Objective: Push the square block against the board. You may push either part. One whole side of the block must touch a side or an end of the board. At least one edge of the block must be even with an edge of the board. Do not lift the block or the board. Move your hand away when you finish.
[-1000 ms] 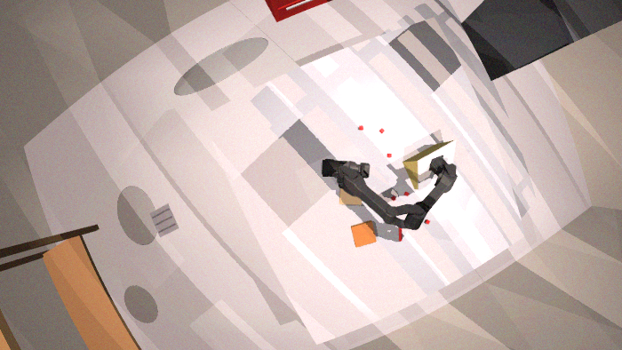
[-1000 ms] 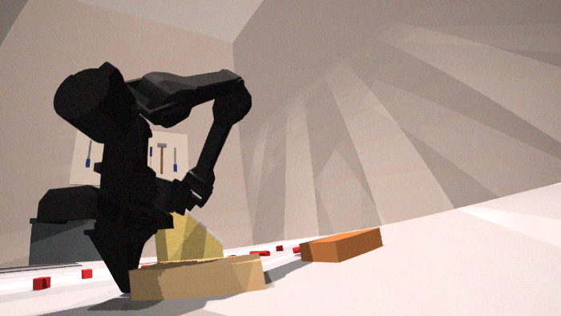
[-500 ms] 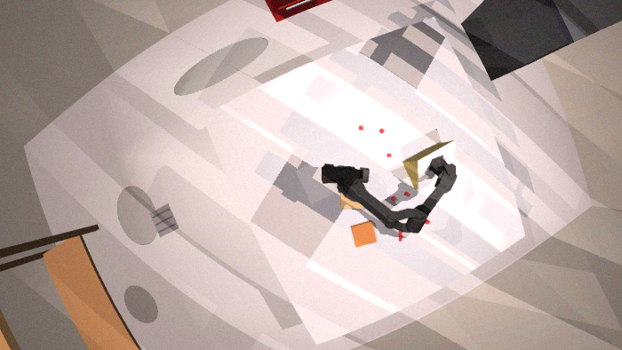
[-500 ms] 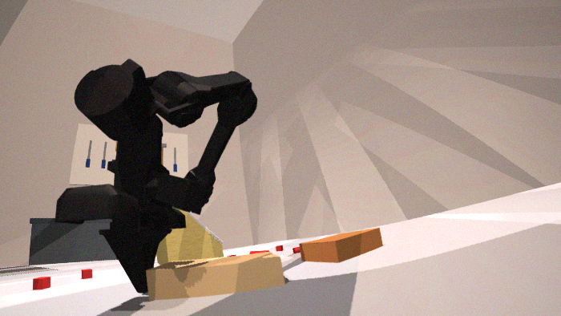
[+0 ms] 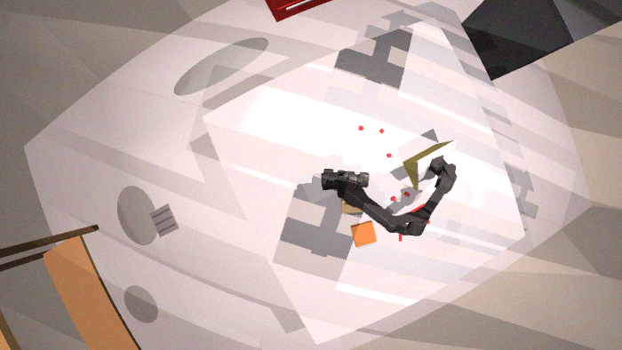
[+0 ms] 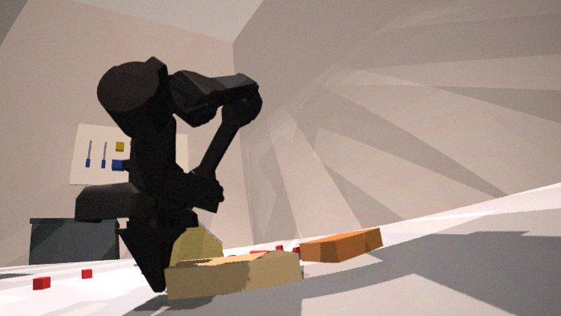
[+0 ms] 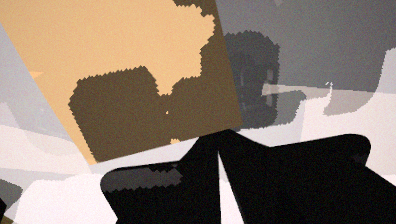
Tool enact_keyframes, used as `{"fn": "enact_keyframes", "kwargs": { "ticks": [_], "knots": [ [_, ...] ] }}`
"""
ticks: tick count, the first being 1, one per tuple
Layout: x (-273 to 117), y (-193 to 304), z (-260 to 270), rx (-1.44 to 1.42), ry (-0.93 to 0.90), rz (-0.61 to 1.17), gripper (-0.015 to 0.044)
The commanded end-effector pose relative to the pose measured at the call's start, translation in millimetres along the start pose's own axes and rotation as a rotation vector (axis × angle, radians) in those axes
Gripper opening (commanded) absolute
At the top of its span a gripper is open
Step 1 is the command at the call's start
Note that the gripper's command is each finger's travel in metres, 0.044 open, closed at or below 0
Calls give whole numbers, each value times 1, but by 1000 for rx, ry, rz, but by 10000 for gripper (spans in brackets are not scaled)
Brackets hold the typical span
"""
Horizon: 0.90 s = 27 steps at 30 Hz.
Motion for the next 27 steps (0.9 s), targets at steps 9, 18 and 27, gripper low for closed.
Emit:
{"fn": "enact_keyframes", "kwargs": {
  "ticks": [9, 18, 27],
  "knots": [
    [-1, -21, 4, -7, 1, -7, 0],
    [-1, -32, 7, -7, 1, -7, 0],
    [-1, -41, 9, -7, 1, -7, 0]
  ]
}}
Point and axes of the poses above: the point midway between the two fingers, 35 mm back from their tips, its own x axis out along the fingers, its own z axis across the jaws, y = z × x, the point moved 2 cm from there along -x, back along the fingers, and after that the axes turned 10 degrees about x, right-handed, at the moved point
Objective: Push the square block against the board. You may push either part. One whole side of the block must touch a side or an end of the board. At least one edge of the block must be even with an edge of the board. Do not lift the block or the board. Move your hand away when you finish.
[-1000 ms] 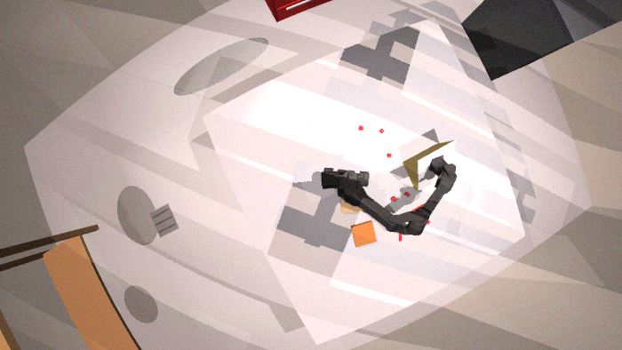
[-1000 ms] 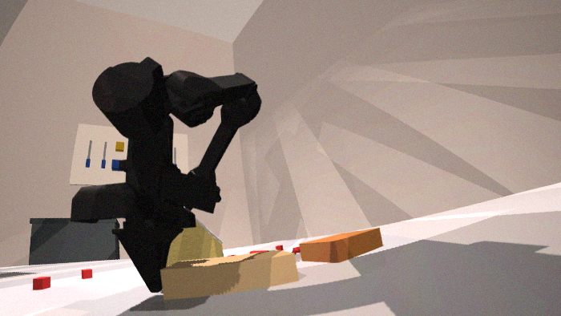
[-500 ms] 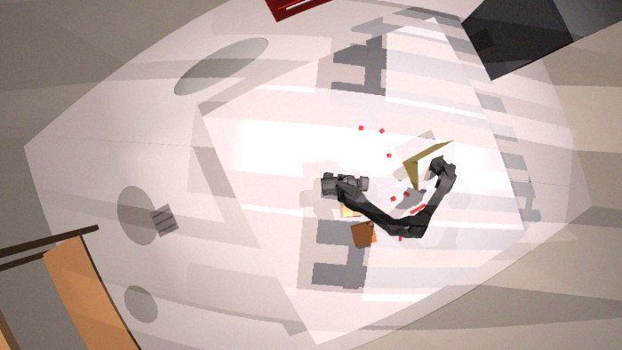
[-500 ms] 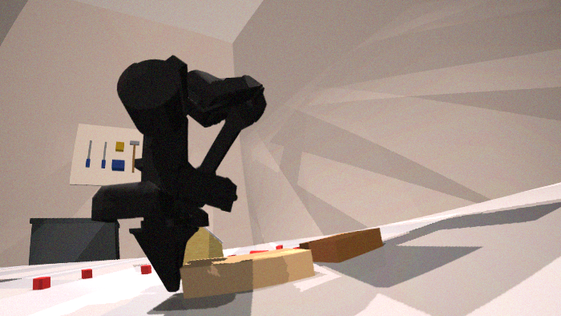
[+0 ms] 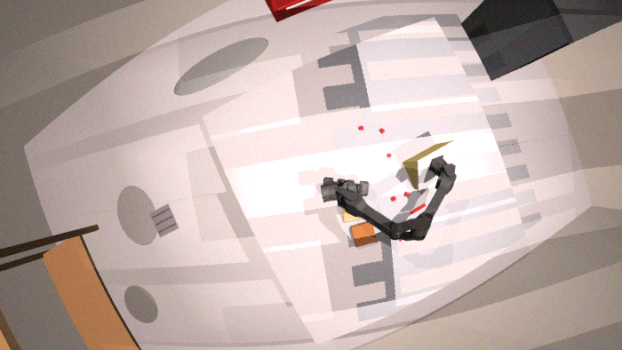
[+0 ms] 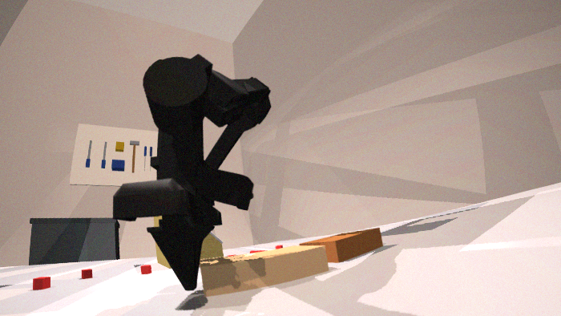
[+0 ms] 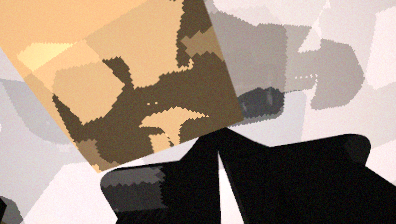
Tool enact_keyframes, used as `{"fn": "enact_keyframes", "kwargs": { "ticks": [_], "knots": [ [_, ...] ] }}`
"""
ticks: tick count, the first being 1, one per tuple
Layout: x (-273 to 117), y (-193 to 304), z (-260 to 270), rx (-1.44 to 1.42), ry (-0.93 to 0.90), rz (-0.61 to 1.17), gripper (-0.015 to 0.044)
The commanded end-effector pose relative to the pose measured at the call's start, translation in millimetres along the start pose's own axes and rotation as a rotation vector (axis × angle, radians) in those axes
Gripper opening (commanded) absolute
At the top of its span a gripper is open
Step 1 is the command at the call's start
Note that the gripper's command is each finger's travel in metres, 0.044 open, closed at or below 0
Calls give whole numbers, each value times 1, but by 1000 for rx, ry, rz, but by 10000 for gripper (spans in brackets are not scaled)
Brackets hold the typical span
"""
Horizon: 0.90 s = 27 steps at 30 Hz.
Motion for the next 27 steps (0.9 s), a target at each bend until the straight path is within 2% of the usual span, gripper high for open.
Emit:
{"fn": "enact_keyframes", "kwargs": {
  "ticks": [1, 27],
  "knots": [
    [-2, -5, 0, -5, 2, -7, 0],
    [-1, 36, -8, -5, 1, -7, 0]
  ]
}}
Point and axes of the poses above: the point midway between the two fingers, 35 mm back from their tips, its own x axis out along the fingers, its own z axis across the jaws, y = z × x, the point moved 2 cm from there along -x, back along the fingers, and after that the axes turned 10 degrees about x, right-handed, at the moved point
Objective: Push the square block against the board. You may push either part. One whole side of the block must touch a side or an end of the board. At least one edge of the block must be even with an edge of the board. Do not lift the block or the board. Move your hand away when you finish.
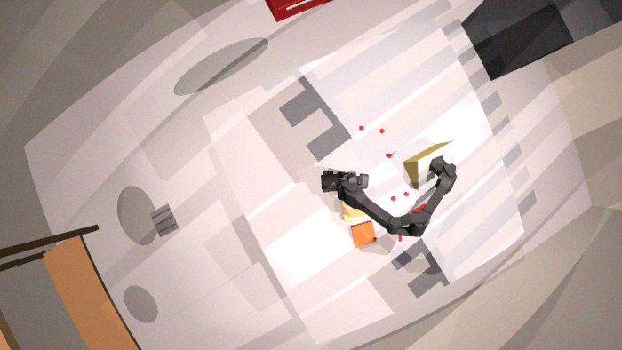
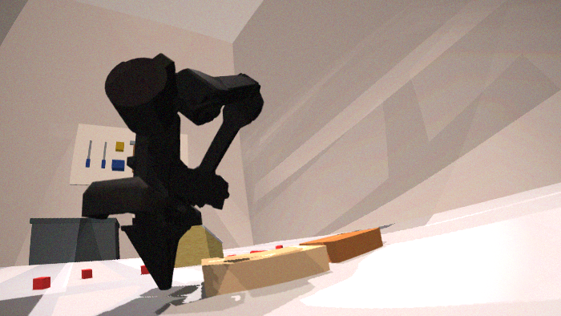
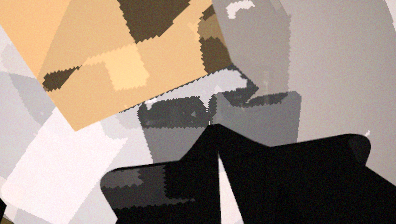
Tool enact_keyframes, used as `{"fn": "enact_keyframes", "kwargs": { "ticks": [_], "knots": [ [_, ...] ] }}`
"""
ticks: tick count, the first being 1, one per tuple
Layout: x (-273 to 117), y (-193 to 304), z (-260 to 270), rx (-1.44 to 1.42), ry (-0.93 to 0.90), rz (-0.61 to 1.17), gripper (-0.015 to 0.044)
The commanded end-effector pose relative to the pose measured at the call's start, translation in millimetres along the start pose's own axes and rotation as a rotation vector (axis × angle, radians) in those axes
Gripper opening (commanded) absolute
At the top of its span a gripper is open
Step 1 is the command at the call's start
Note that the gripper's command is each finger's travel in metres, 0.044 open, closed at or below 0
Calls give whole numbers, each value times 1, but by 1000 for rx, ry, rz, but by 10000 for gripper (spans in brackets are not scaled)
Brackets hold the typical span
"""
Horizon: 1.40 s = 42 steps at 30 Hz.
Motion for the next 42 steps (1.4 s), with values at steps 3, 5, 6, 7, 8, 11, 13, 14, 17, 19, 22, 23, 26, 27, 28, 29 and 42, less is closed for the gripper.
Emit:
{"fn": "enact_keyframes", "kwargs": {
  "ticks": [3, 5, 6, 7, 8, 11, 13, 14, 17, 19, 22, 23, 26, 27, 28, 29, 42],
  "knots": [
    [2, 13, 0, 4, -5, 6, 0],
    [2, 17, 0, 4, -5, 5, 0],
    [2, 18, 0, 4, -6, 5, 0],
    [2, 19, 0, 4, -6, 5, 0],
    [2, 20, 0, 4, -6, 5, 0],
    [2, 20, 0, 4, -6, 5, 0],
    [-11, 16, -3, 3, -2, 2, 0],
    [-26, 16, -3, 3, -2, 4, 0],
    [-53, 16, -3, 4, -4, 7, 0],
    [-53, 16, -3, 4, -4, 7, 0],
    [-53, 16, -3, 4, -4, 7, 0],
    [-53, 15, -3, -2, -4, 7, 0],
    [-53, 4, -3, -82, -4, 6, 0],
    [-53, -1, -3, -117, -4, 6, 0],
    [-53, -5, -3, -152, -5, 6, 0],
    [-53, -10, -3, -186, -5, 6, 0],
    [3, -17, -2, -238, -7, 3, 0]
  ]
}}
Point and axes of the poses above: the point midway between the two fingers, 35 mm back from their tips, its own x axis out along the fingers, its own z axis across the jaws, y = z × x, the point moved 2 cm from there along -x, back along the fingers, and after that the axes turned 10 degrees about x, right-handed, at the moved point
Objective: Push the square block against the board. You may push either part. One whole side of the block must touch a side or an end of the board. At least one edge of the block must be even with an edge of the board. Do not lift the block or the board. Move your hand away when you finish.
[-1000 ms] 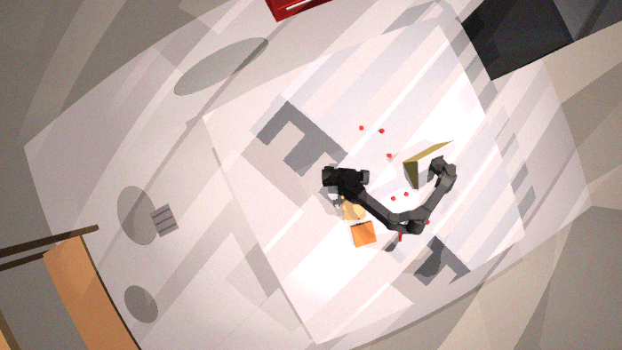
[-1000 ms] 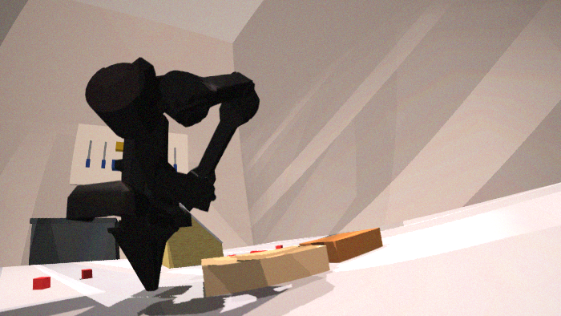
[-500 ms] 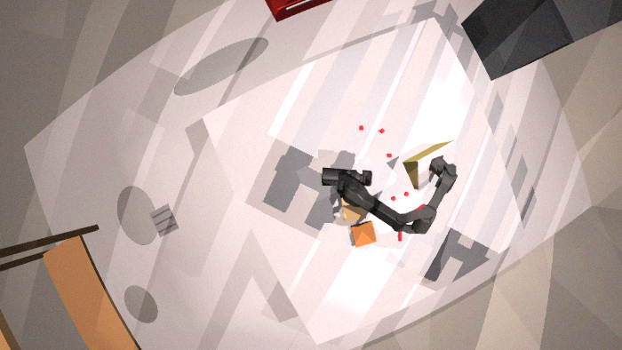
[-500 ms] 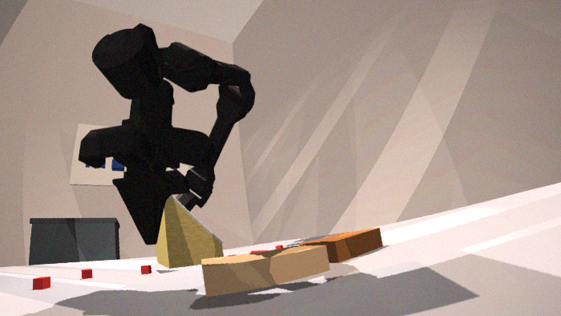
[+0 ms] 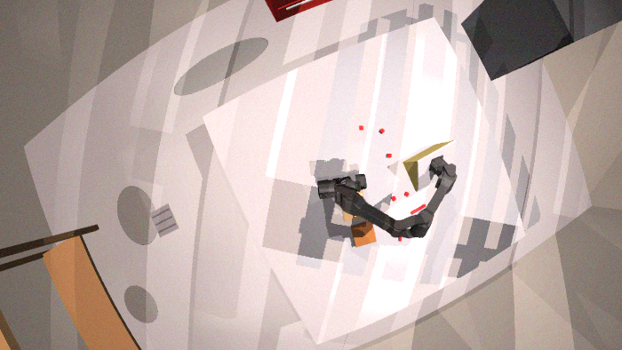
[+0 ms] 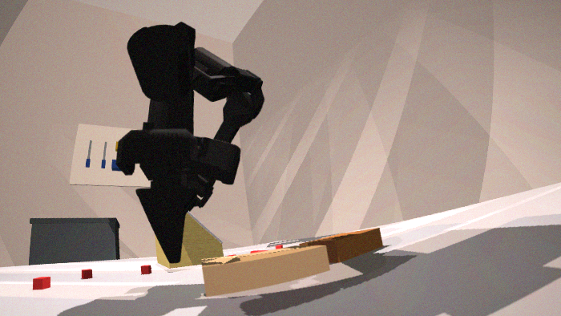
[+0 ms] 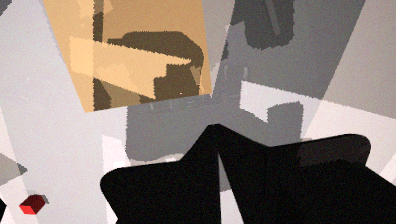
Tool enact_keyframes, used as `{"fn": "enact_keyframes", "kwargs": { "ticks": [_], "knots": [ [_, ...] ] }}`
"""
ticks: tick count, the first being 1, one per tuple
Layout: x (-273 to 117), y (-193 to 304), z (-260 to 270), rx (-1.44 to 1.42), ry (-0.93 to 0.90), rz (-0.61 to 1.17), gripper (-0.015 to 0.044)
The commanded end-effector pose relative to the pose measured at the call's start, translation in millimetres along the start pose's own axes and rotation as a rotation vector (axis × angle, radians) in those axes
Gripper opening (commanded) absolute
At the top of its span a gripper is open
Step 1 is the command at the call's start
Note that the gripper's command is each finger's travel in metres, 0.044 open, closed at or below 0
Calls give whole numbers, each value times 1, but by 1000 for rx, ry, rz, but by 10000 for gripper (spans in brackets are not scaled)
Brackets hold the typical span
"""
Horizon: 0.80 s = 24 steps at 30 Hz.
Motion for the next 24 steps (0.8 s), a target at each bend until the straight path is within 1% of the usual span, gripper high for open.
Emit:
{"fn": "enact_keyframes", "kwargs": {
  "ticks": [1, 8, 24],
  "knots": [
    [31, 2, 10, 12, -33, 0, 0],
    [31, 0, 10, 12, -33, 0, 0],
    [31, -22, 12, 12, -33, 1, 0]
  ]
}}
Point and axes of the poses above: the point midway between the two fingers, 35 mm back from their tips, its own x axis out along the fingers, its own z axis across the jaws, y = z × x, the point moved 2 cm from there along -x, back along the fingers, and after that the axes turned 10 degrees about x, right-handed, at the moved point
